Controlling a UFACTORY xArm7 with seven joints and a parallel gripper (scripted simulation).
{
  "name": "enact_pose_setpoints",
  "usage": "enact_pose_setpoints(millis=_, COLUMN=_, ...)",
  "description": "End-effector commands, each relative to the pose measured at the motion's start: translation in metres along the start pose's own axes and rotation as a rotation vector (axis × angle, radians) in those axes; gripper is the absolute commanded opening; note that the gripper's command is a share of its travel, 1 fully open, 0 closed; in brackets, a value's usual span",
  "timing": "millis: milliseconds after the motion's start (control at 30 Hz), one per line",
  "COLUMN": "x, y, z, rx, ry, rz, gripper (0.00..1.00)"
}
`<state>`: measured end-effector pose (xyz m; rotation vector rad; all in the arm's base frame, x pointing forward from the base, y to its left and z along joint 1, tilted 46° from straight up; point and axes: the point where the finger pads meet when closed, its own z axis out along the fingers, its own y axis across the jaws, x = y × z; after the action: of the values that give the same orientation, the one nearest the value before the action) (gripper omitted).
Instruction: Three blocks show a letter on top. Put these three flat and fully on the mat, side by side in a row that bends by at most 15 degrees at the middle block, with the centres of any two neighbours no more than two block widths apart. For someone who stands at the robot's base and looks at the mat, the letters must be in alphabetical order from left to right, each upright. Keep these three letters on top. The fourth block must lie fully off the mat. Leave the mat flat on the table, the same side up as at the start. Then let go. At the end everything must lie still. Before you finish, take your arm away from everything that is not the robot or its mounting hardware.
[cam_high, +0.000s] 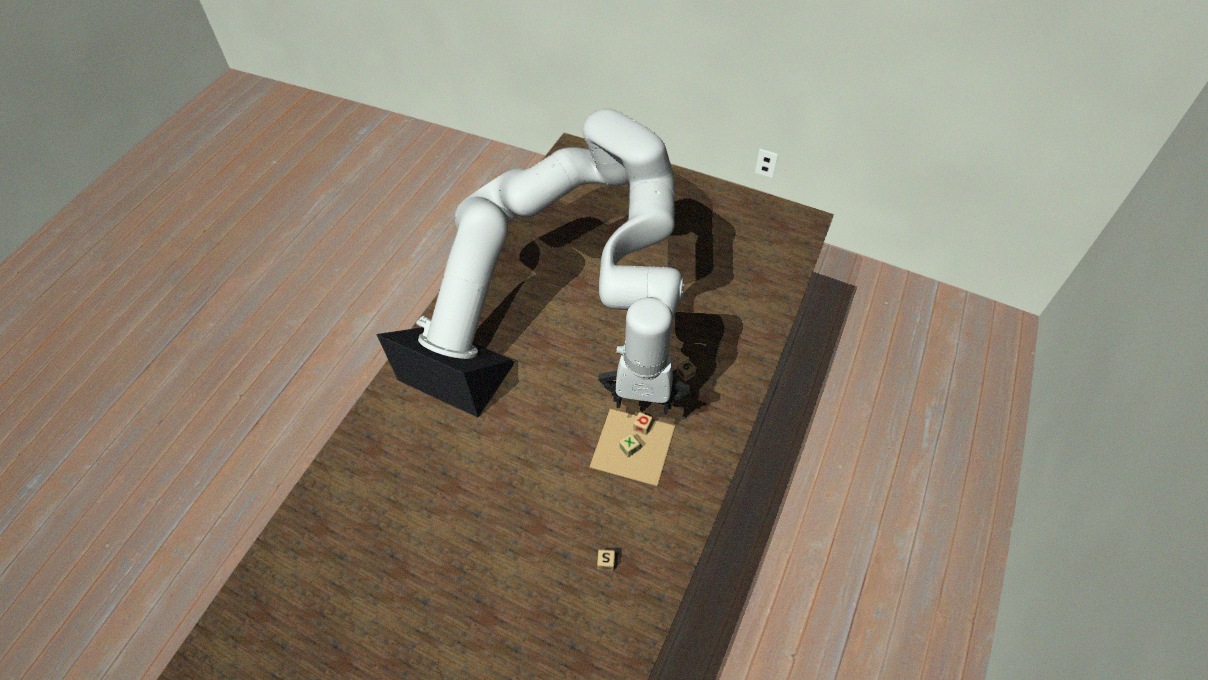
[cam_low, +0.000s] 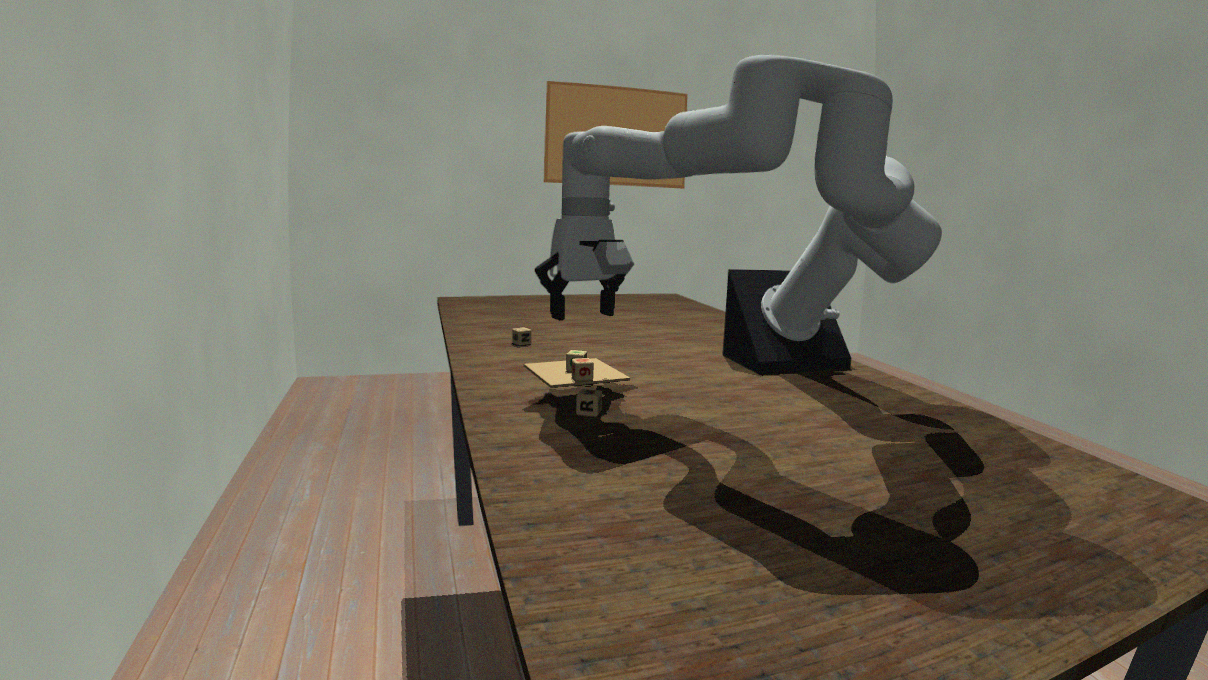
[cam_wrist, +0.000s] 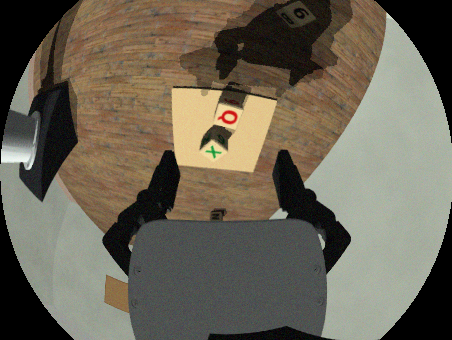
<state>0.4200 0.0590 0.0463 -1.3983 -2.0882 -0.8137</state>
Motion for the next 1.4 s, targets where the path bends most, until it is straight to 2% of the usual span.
enact_pose_setpoints(millis=0, x=-0.004, y=0.000, z=-0.002, rx=-0.006, ry=-0.001, rz=-0.139, gripper=1.00)
enact_pose_setpoints(millis=167, x=-0.008, y=-0.002, z=-0.001, rx=-0.005, ry=-0.002, rz=-0.323, gripper=1.00)
enact_pose_setpoints(millis=233, x=-0.008, y=-0.002, z=-0.001, rx=-0.005, ry=-0.002, rz=-0.323, gripper=1.00)
enact_pose_setpoints(millis=300, x=-0.010, y=-0.003, z=-0.001, rx=-0.005, ry=-0.002, rz=-0.442, gripper=1.00)
enact_pose_setpoints(millis=733, x=-0.019, y=-0.007, z=0.000, rx=-0.003, ry=-0.003, rz=-0.896, gripper=1.00)
enact_pose_setpoints(millis=800, x=-0.019, y=-0.007, z=0.000, rx=-0.003, ry=-0.003, rz=-0.896, gripper=1.00)
enact_pose_setpoints(millis=833, x=-0.021, y=-0.007, z=0.000, rx=-0.003, ry=-0.003, rz=-0.978, gripper=1.00)
enact_pose_setpoints(millis=1300, x=-0.031, y=-0.011, z=0.000, rx=-0.003, ry=-0.004, rz=-1.469, gripper=1.00)
enact_pose_setpoints(millis=1367, x=-0.031, y=-0.011, z=0.000, rx=-0.003, ry=-0.004, rz=-1.469, gripper=1.00)
